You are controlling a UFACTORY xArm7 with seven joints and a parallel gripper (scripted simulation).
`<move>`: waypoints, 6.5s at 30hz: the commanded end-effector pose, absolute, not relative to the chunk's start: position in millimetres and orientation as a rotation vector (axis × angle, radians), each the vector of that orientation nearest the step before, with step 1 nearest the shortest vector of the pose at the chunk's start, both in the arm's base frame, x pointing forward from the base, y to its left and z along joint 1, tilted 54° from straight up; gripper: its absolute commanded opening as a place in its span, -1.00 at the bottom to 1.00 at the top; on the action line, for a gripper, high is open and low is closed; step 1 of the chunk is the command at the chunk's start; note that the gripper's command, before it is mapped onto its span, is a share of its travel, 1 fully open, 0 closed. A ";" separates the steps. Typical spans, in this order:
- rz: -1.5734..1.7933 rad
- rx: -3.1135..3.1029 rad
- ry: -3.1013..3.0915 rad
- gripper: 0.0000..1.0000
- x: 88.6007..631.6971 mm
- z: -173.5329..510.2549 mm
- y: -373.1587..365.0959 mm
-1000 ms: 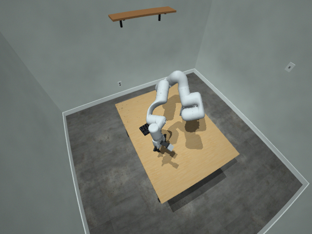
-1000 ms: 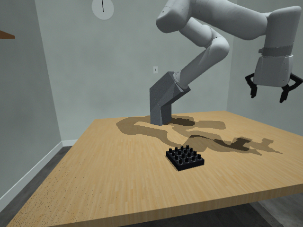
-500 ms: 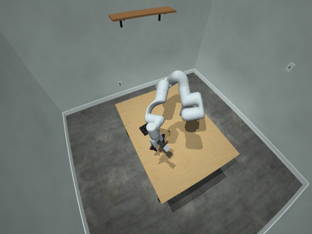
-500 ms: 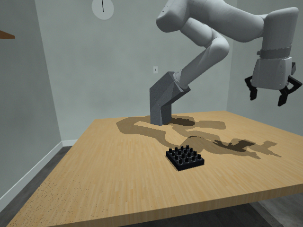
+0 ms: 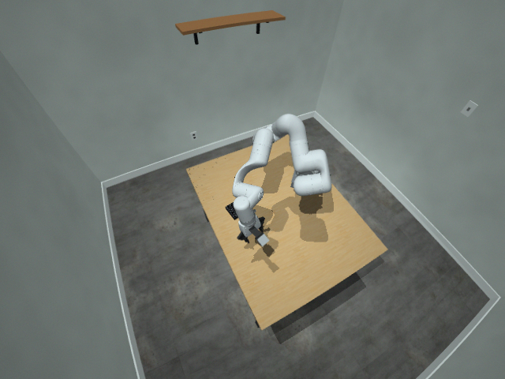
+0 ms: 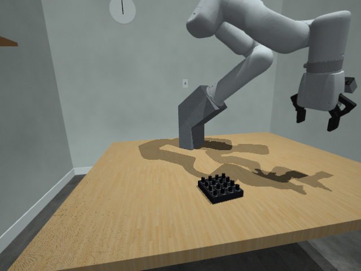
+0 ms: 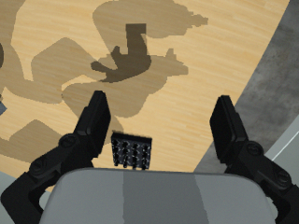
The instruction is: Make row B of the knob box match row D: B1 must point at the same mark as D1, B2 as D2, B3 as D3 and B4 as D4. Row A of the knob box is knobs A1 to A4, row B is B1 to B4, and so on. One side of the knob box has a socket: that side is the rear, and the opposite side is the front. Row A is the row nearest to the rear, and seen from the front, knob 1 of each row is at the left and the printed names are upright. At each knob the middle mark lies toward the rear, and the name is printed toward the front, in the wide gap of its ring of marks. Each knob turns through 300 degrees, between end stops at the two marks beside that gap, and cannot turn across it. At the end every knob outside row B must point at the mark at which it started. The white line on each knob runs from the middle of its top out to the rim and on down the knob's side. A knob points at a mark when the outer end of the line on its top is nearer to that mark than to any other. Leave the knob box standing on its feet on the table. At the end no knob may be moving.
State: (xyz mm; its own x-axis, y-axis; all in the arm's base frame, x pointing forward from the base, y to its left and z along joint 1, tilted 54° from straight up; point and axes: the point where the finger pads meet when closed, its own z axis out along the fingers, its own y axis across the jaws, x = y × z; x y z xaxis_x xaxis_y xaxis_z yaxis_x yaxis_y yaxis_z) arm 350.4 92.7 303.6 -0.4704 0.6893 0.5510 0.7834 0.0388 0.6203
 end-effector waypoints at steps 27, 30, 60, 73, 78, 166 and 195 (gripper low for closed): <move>-1.392 -1.807 -1.854 1.00 387.5 279.9 65.0; -1.392 -1.807 -1.854 1.00 387.5 279.9 65.0; -1.337 -1.989 -1.538 1.00 416.5 249.2 38.0; -1.304 -2.063 -1.385 1.00 428.5 232.1 25.0; -1.304 -2.063 -1.385 1.00 428.5 232.1 25.0; -1.092 -2.306 -0.626 1.00 466.7 125.4 -37.1; -0.927 -2.366 -0.157 1.00 469.2 42.7 -69.0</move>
State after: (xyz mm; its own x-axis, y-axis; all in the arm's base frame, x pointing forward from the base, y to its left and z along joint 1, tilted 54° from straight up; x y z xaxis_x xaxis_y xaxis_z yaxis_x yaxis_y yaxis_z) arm 467.8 -58.5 69.4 0.7077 -0.0035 0.7065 0.4136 -0.8086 -0.4184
